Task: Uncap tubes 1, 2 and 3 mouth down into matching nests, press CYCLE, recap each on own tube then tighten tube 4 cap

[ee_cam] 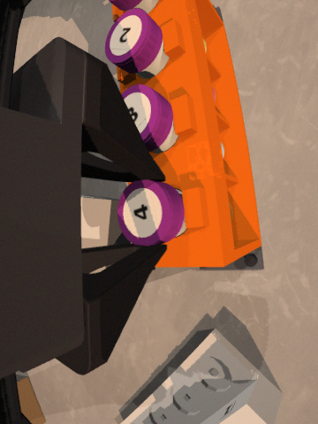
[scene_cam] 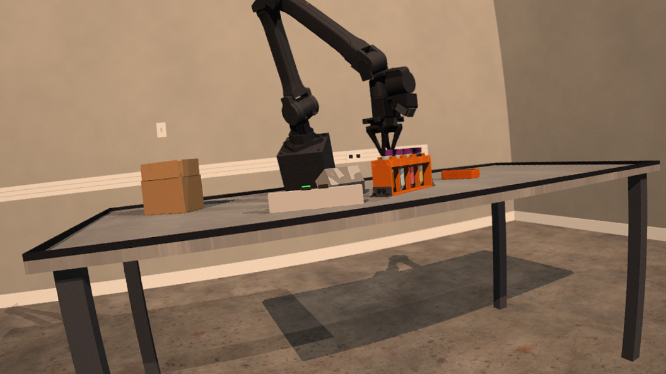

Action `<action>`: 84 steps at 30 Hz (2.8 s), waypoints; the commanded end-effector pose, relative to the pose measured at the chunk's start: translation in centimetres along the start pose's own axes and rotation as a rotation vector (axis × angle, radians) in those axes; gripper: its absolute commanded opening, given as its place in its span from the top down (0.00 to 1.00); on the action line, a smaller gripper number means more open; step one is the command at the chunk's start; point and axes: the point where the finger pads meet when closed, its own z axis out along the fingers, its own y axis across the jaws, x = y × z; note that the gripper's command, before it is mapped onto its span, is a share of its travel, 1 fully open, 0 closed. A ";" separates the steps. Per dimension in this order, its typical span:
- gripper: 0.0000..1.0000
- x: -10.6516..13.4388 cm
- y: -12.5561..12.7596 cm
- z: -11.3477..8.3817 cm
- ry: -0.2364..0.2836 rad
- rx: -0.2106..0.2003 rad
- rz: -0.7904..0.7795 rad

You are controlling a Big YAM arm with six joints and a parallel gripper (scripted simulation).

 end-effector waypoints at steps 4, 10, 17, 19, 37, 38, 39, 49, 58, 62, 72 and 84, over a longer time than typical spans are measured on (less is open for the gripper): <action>1.00 -0.2 -0.3 0.6 0.005 0.001 0.220; 1.00 -0.3 -0.3 0.6 0.003 0.000 0.221; 1.00 -0.3 -0.3 0.6 0.003 0.000 0.221; 1.00 -0.3 -0.3 0.6 0.003 0.000 0.221; 1.00 -0.3 -0.3 0.6 0.003 0.000 0.221; 1.00 -0.3 -0.3 0.6 0.003 0.000 0.221; 1.00 -0.3 -0.3 0.6 0.003 0.000 0.221; 0.51 -1.0 -0.1 -0.4 -0.019 -0.004 0.206; 0.51 -2.2 0.0 -2.7 -0.049 -0.011 0.214; 0.51 -2.2 0.0 -3.9 -0.050 -0.011 0.215; 0.51 -2.1 0.0 -6.5 -0.051 -0.013 0.216; 1.00 3.1 -2.6 -6.0 -0.058 -0.014 0.409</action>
